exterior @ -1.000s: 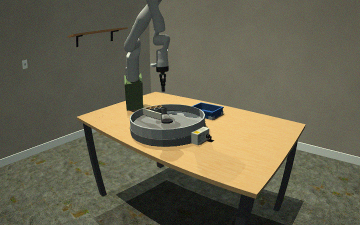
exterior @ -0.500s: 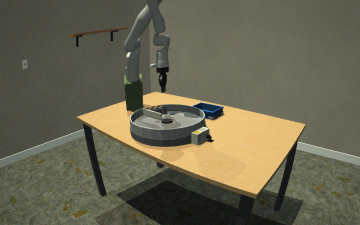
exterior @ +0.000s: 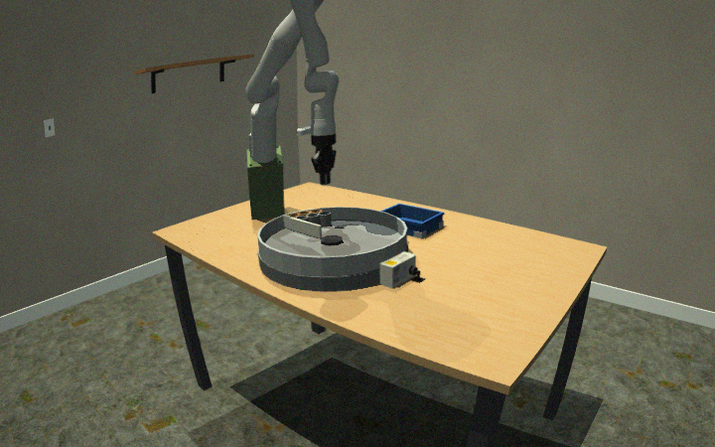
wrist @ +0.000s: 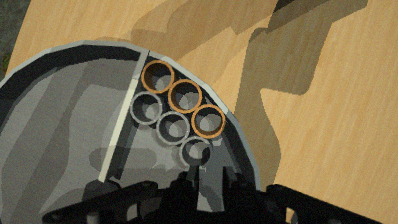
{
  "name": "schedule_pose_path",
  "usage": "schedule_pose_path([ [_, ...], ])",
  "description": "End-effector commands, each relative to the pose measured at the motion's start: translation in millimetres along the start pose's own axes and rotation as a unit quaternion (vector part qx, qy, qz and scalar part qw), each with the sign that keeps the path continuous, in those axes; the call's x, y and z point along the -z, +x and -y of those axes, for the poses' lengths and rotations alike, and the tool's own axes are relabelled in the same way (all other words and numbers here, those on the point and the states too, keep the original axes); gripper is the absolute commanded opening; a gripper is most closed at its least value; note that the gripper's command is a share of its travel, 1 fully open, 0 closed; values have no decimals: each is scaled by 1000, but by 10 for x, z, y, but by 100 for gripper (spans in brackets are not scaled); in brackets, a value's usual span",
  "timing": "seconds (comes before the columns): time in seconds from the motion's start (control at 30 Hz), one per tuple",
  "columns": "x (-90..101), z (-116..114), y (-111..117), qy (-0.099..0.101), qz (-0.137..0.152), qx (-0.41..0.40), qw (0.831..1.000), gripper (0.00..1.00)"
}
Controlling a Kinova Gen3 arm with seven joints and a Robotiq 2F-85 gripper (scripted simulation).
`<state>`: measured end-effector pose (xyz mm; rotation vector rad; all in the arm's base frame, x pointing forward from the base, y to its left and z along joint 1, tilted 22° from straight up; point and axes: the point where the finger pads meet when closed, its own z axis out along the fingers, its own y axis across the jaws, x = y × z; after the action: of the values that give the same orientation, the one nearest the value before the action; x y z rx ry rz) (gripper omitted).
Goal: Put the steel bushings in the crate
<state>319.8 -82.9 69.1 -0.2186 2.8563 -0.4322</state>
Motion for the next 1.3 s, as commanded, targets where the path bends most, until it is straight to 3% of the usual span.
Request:
schedule_pose_path([
  [0.0, -6, 12, 20, 1, -1, -2, 1000, 19],
  [0.2, -6, 12, 20, 1, -1, -2, 1000, 19],
  [0.37, -45, 35, 3, 1, -1, -122, 993, 19],
  [0.77, -45, 35, 3, 1, -1, -122, 993, 19],
  [0.93, -84, 58, -14, 1, -1, -241, 971, 19],
  [1.27, -84, 58, -14, 1, -1, -241, 971, 19],
])
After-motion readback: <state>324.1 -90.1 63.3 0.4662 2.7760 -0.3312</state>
